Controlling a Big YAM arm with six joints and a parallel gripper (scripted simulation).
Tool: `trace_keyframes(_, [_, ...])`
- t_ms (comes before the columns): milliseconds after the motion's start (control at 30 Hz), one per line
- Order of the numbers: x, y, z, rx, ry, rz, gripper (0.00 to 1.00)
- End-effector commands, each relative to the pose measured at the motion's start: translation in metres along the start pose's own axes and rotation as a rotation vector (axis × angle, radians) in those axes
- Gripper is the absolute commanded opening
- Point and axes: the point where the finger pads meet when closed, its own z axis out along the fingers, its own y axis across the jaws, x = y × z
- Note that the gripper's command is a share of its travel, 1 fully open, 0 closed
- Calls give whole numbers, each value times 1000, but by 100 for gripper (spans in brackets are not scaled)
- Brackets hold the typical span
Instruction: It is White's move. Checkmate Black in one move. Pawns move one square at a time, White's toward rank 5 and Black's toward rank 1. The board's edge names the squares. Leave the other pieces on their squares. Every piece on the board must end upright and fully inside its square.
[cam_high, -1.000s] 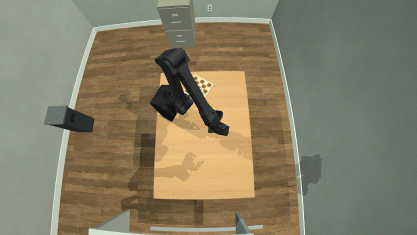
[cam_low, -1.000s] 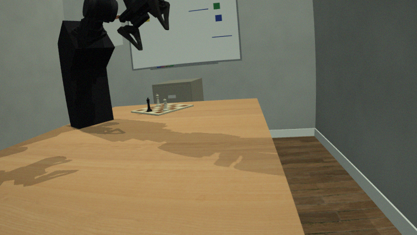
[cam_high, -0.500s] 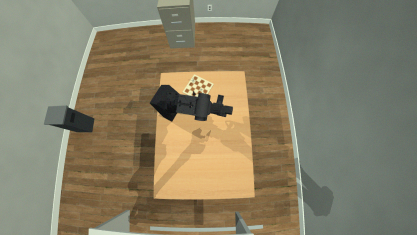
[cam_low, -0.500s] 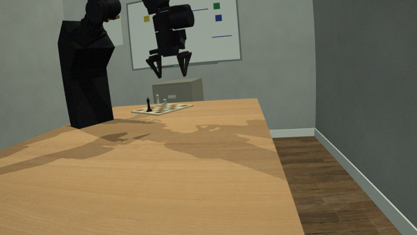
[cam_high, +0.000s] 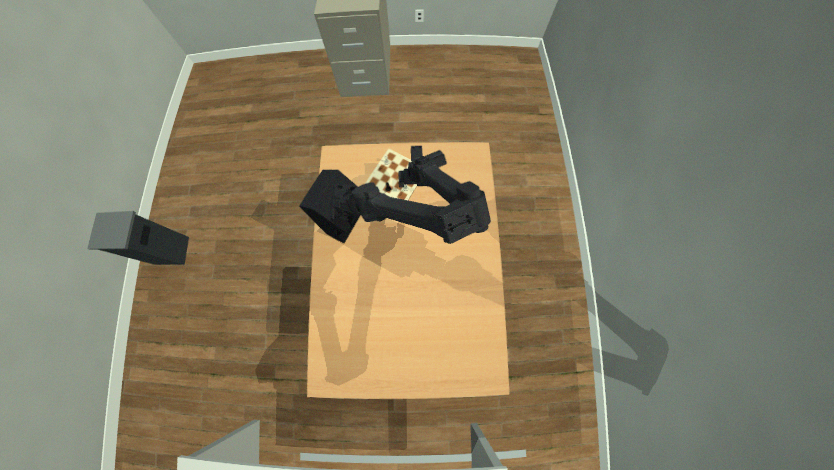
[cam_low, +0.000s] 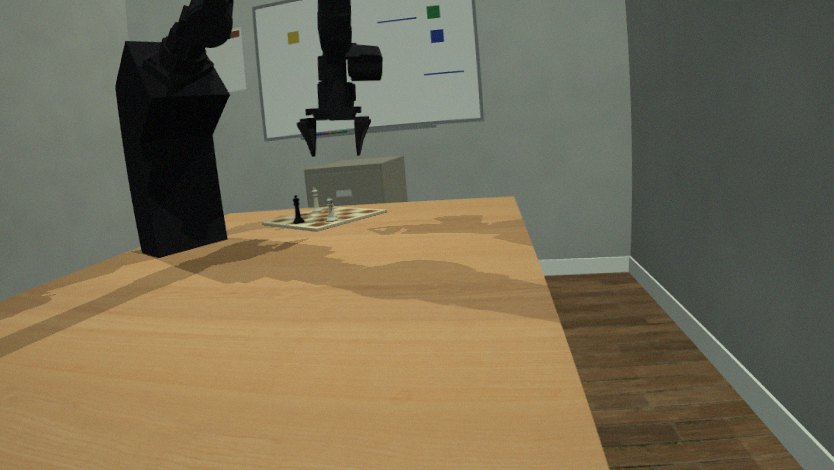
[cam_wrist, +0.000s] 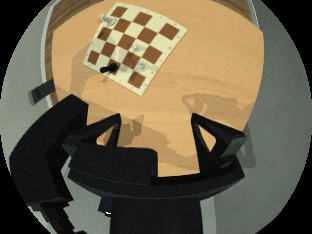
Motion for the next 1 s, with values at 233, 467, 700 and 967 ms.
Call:
trace_keyframes(233, [-56,36,-6,59,41,-39,100])
trace_keyframes(467, [-54,41,-2,66,71,-40,100])
trace_keyframes(700, [-62,40,-10,81,47,-49,100])
trace_keyframes(967, [-59,40,-5,76,55,-47,100])
